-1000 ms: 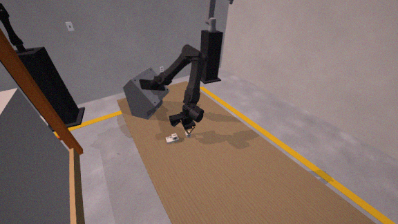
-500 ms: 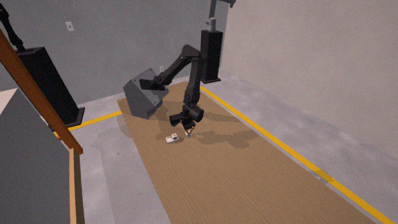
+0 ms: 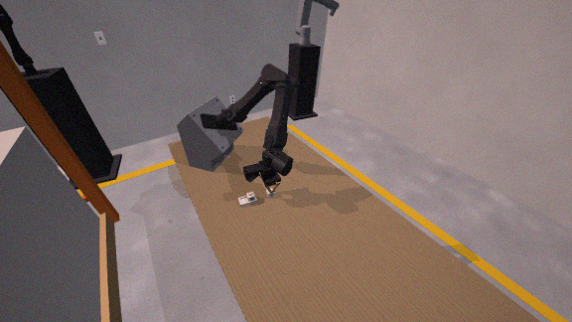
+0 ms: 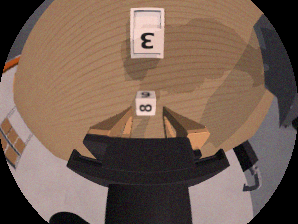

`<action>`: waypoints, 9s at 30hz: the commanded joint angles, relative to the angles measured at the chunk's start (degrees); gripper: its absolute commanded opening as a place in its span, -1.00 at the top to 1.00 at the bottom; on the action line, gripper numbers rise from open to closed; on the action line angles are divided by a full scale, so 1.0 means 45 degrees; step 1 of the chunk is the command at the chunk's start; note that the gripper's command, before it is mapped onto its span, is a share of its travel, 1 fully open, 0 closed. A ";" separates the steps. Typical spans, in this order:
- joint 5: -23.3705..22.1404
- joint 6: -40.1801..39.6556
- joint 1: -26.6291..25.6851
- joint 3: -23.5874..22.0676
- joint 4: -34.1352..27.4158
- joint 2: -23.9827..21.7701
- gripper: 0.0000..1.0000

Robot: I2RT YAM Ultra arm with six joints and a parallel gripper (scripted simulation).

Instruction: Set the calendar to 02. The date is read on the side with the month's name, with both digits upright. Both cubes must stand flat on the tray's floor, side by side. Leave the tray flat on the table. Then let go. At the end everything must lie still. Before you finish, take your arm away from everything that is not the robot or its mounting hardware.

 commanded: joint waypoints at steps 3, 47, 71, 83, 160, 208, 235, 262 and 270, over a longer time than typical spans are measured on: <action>0.0006 -0.0009 -0.0141 0.0116 -0.0036 -0.0055 0.11; 0.0021 0.0010 -0.0118 0.0115 0.0016 -0.0014 0.11; 0.0407 0.0471 0.0443 0.0164 0.1309 0.1116 0.11; 0.0410 0.0475 0.0447 0.0165 0.1320 0.1126 0.11; -0.0844 -0.1118 -0.1416 0.0479 -0.2814 -0.1908 0.49; -0.3861 -0.7343 -0.7091 0.0295 -0.4064 0.0699 0.49; -0.3023 -0.4978 -0.5201 -0.0481 -0.0030 0.2308 0.49; -0.2967 -0.4847 -0.5089 -0.0503 0.0209 0.2437 0.49; -0.2967 -0.4847 -0.5089 -0.0503 0.0209 0.2437 0.49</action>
